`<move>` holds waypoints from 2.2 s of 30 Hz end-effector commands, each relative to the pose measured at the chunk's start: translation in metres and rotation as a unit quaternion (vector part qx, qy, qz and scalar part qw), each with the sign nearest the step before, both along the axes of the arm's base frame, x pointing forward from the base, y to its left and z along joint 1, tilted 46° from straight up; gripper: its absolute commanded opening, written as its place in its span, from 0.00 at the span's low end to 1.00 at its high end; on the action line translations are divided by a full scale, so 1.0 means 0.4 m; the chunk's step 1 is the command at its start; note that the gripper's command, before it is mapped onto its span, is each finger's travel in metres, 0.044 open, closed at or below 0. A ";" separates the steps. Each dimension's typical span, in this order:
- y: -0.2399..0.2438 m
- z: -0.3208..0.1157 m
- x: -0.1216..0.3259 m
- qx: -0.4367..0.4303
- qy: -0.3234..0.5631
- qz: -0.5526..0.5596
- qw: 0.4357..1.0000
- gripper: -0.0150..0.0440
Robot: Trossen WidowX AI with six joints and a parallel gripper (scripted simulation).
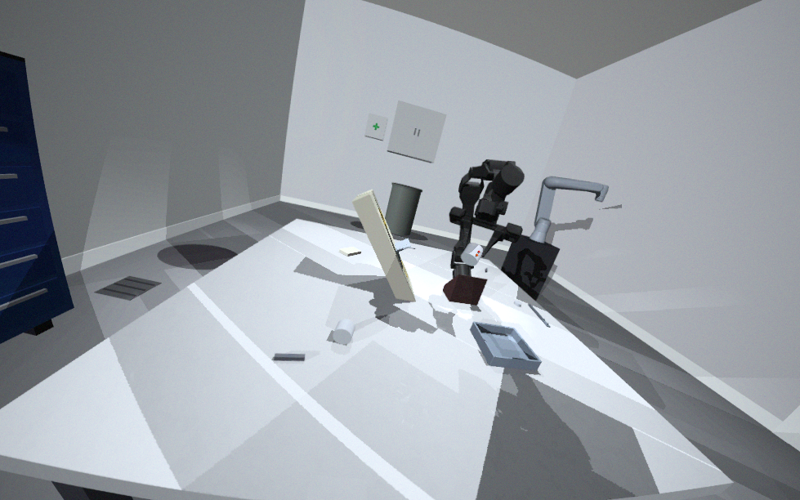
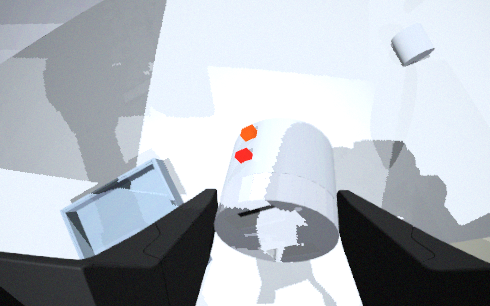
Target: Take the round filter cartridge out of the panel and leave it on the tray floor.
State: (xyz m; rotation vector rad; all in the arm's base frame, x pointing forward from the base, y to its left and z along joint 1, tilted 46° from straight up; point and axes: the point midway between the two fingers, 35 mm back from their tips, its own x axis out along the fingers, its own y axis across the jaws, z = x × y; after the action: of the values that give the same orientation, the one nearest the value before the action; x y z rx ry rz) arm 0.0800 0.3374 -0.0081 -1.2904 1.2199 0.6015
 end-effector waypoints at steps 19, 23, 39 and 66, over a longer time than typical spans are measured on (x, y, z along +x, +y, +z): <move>-0.072 -0.180 -0.210 -0.009 0.119 0.125 0.985 0.25; -0.108 -0.219 -0.259 -0.014 0.148 0.153 0.977 0.25; -0.248 -0.314 -0.389 -0.031 0.235 0.238 0.942 0.25; -0.375 -0.438 -0.367 -0.037 0.234 0.238 0.942 0.70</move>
State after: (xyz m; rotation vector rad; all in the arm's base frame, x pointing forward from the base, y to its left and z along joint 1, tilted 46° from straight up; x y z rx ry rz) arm -0.0668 0.1871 -0.1833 -1.5754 1.3196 1.2801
